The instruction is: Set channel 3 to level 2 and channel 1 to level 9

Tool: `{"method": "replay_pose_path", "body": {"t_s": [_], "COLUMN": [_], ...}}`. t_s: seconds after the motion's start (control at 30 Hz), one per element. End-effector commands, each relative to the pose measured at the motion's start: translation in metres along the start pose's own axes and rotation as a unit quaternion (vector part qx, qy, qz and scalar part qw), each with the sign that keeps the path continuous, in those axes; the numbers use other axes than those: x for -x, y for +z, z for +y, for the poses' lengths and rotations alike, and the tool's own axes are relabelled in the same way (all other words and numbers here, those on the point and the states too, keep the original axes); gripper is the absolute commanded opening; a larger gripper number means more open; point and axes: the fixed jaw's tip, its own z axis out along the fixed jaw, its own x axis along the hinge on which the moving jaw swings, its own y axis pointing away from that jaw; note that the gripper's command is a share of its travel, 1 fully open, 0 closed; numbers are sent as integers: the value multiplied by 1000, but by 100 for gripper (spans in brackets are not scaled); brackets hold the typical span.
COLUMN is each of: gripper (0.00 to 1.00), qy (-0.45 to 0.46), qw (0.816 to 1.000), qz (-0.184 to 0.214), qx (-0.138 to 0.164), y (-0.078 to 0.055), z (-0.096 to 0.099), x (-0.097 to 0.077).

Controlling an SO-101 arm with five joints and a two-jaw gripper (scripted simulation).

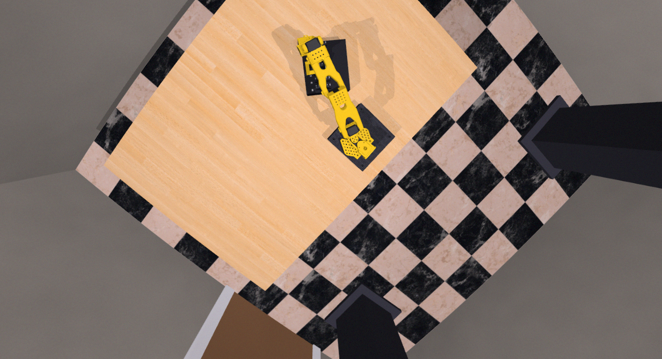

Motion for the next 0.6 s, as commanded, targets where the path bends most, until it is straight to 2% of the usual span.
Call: {"method": "replay_pose_path", "body": {"t_s": [0.0, 0.57], "gripper": [0, 0], "qy": [24, 24], "qw": [999, 999], "qz": [-14, -22], "qx": [16, 19], "y": [4, 5], "z": [21, 24], "x": [1, 3]}}
